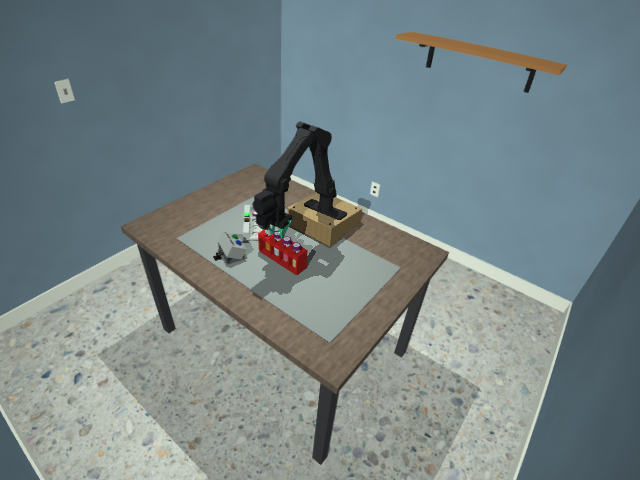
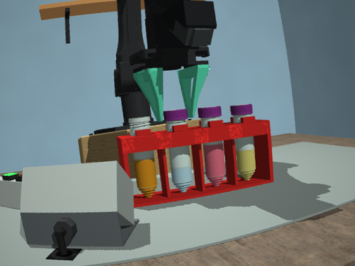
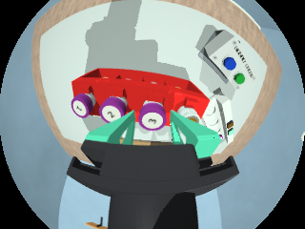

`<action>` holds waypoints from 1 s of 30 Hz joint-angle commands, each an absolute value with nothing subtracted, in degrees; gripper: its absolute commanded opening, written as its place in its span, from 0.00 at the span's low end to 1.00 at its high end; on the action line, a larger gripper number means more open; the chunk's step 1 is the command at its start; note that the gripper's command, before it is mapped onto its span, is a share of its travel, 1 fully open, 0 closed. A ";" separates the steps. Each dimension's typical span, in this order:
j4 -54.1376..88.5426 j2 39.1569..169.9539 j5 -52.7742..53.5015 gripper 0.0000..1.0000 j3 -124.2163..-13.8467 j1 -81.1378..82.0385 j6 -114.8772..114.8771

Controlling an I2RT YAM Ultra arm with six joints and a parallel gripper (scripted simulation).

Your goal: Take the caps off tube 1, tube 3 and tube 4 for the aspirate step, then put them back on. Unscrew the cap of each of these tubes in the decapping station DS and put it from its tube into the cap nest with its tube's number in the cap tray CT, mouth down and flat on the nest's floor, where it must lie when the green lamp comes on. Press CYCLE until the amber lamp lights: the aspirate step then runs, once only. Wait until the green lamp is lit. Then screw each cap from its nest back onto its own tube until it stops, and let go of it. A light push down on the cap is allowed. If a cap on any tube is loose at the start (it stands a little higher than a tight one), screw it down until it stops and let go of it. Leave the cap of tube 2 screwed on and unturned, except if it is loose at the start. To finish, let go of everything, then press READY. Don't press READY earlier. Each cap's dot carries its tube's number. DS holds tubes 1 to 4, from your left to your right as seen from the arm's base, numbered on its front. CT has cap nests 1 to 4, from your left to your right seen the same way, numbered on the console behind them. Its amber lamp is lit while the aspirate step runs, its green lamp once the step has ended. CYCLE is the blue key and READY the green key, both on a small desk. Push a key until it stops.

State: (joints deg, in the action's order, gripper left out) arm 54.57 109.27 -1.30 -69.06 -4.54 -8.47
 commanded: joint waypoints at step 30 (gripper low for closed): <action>54.65 108.92 -1.29 0.00 -69.58 -4.62 -12.99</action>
State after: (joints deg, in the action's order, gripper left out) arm 54.70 109.27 -1.30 -69.06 -4.54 -17.43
